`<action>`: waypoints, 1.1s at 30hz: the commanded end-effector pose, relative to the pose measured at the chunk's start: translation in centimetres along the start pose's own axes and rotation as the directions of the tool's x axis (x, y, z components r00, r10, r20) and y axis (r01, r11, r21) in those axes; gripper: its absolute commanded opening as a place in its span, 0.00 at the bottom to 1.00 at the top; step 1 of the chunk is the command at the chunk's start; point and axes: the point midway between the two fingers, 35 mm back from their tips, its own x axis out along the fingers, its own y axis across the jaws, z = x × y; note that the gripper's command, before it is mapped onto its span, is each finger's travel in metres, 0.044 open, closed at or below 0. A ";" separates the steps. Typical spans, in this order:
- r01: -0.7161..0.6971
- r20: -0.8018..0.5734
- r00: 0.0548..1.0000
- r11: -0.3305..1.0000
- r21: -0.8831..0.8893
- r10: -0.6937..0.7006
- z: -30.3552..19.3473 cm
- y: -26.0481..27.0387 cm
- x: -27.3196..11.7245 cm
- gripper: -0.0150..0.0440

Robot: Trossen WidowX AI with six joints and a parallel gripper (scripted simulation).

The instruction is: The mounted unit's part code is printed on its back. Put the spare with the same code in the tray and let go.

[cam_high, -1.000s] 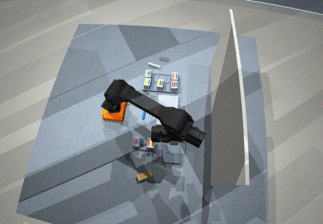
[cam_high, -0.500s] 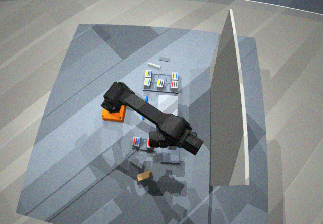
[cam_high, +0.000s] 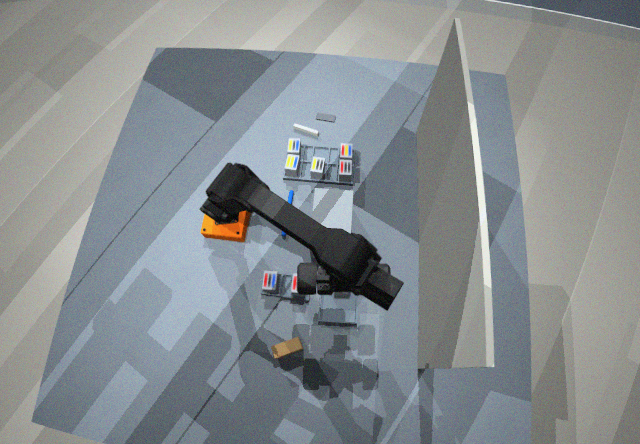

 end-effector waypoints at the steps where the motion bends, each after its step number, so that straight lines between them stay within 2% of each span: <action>1: 0.003 0.005 1.000 1.000 -0.003 -0.003 0.0 -0.1 0.4 0.25; 33: 0.003 0.005 1.000 1.000 -0.003 -0.003 -0.2 -0.4 2.9 0.25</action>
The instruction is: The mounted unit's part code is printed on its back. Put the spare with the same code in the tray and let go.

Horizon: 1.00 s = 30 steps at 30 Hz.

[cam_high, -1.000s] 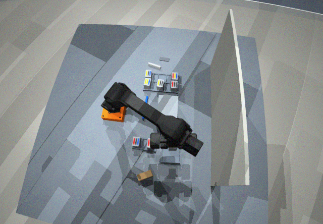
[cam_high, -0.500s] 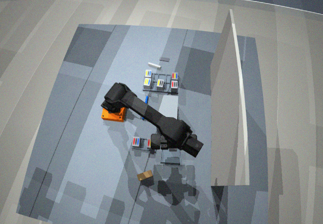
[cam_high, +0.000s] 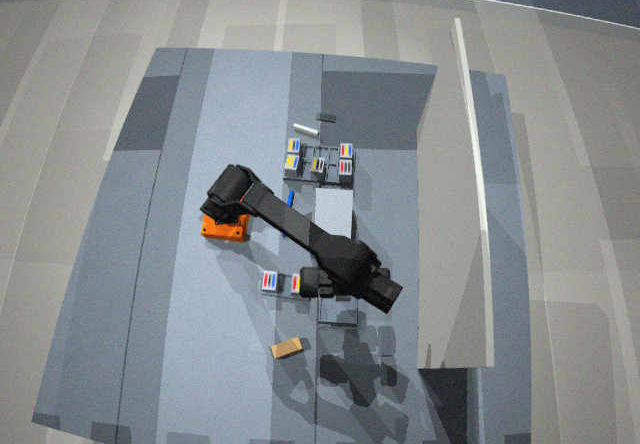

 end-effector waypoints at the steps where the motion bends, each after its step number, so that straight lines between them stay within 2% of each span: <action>1: 0.003 0.005 1.000 1.000 -0.003 -0.003 0.0 -0.1 0.4 0.25; 30: 0.003 0.005 1.000 1.000 -0.003 -0.003 0.0 -0.2 2.7 0.25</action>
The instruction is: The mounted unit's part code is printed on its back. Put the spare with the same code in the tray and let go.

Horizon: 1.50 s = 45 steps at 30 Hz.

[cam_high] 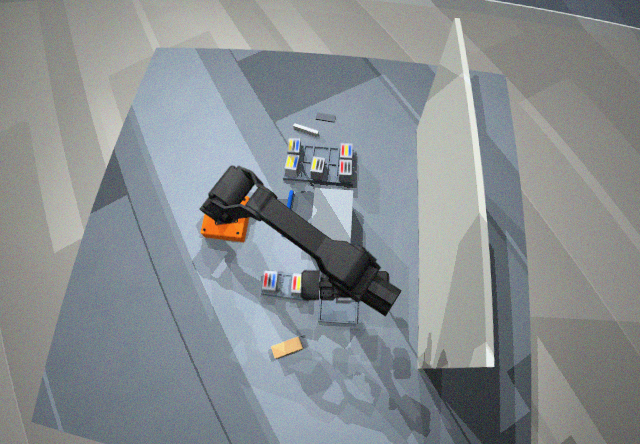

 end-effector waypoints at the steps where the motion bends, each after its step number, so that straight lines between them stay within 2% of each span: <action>1: 0.003 0.005 1.000 1.000 -0.003 -0.003 0.1 0.0 0.4 0.25; 45: 0.003 0.005 1.000 1.000 -0.003 -0.003 0.1 0.1 3.8 0.25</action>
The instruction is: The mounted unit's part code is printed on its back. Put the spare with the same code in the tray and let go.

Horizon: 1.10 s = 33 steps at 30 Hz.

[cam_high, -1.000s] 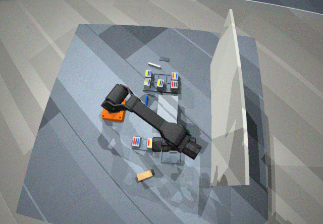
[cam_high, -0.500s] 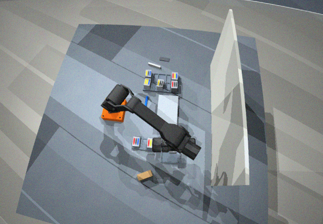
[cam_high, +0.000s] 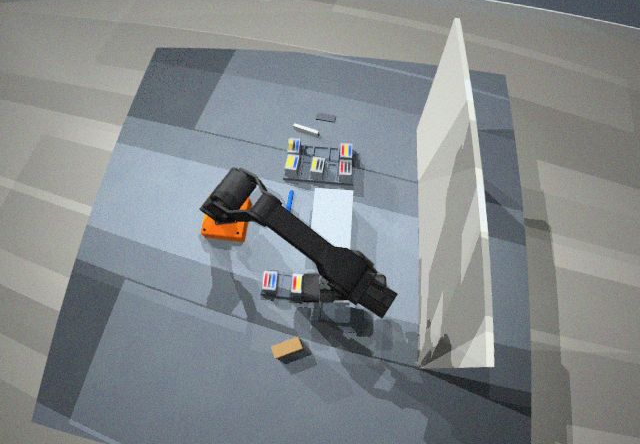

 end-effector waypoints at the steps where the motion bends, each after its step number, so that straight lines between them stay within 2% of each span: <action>1: 0.003 0.005 1.000 1.000 -0.003 -0.003 0.1 0.0 0.4 0.25; 33: 0.002 0.005 1.000 1.000 -0.003 -0.002 0.3 0.3 2.8 0.25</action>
